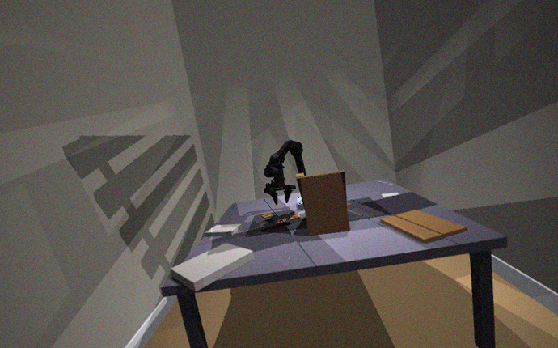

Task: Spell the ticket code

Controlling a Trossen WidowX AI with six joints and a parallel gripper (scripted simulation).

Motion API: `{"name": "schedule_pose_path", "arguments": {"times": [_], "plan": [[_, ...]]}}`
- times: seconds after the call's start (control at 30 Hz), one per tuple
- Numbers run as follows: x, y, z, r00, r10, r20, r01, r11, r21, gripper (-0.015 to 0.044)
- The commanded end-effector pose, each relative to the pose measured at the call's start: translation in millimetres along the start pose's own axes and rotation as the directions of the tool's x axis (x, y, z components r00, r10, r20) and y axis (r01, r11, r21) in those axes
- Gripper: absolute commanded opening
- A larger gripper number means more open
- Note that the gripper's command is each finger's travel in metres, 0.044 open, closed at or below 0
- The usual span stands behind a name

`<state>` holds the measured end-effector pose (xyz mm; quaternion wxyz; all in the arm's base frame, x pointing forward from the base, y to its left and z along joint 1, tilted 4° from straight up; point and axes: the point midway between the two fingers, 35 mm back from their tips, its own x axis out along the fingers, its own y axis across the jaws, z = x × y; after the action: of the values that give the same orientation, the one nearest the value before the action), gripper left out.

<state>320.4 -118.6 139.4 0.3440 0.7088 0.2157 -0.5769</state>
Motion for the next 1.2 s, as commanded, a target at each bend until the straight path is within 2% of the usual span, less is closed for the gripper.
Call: {"name": "schedule_pose_path", "arguments": {"times": [0.0, 0.07, 0.53, 0.8, 1.17], "plan": [[54.4, -11.3, 45.8, 0.988, -0.134, 0.082, 0.034, 0.693, 0.720, 0.0340], [57.0, -12.1, 48.6, 0.986, -0.141, 0.085, 0.029, 0.657, 0.754, 0.0340], [56.7, -14.0, 49.9, 0.986, -0.141, 0.085, 0.029, 0.657, 0.754, 0.0340], [88.0, -21.3, 53.6, 0.986, -0.141, 0.085, 0.029, 0.657, 0.754, 0.0340], [88.9, -21.3, 54.5, 0.986, -0.141, 0.085, 0.029, 0.657, 0.754, 0.0340]]}}
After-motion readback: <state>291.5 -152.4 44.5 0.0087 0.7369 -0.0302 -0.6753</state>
